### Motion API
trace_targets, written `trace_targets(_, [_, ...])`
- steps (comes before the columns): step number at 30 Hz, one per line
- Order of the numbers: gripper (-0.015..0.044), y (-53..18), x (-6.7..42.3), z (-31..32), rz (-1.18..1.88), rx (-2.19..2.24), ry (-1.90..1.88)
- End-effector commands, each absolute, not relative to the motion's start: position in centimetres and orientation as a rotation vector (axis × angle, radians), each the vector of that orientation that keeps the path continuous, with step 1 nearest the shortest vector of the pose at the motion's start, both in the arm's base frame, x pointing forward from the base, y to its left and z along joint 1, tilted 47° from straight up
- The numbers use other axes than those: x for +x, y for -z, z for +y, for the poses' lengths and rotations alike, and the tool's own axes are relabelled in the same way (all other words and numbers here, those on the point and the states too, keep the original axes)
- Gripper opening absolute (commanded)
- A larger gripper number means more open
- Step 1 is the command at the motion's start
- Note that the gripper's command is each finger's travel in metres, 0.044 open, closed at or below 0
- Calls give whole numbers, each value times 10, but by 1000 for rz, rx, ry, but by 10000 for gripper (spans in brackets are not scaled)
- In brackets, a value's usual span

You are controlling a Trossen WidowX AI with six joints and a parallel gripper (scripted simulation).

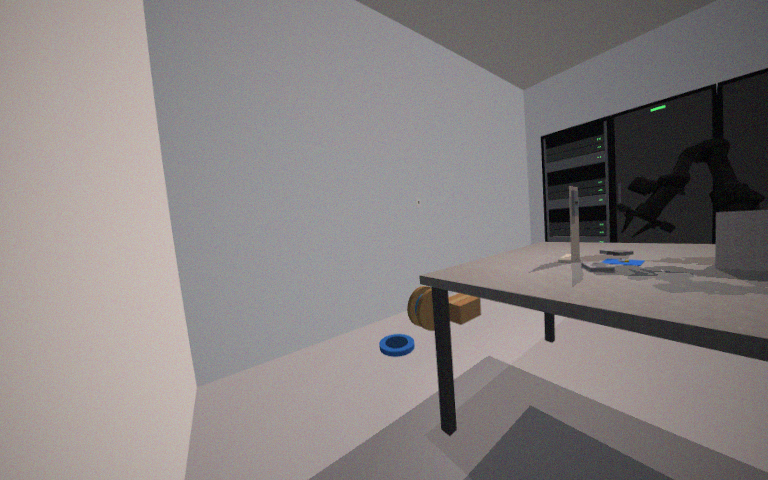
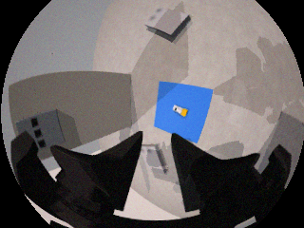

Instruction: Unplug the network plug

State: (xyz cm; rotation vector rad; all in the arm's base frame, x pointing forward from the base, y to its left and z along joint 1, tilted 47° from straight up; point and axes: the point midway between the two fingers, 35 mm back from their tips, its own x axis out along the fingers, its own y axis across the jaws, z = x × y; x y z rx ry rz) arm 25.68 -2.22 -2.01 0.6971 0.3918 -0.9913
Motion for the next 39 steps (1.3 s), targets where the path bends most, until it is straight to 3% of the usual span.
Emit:
trace_targets(1, [156, 14, 260, -17, 380, 706, 982])
trace_targets(39, [156, -58, 266, 58, 382, 707, 981])
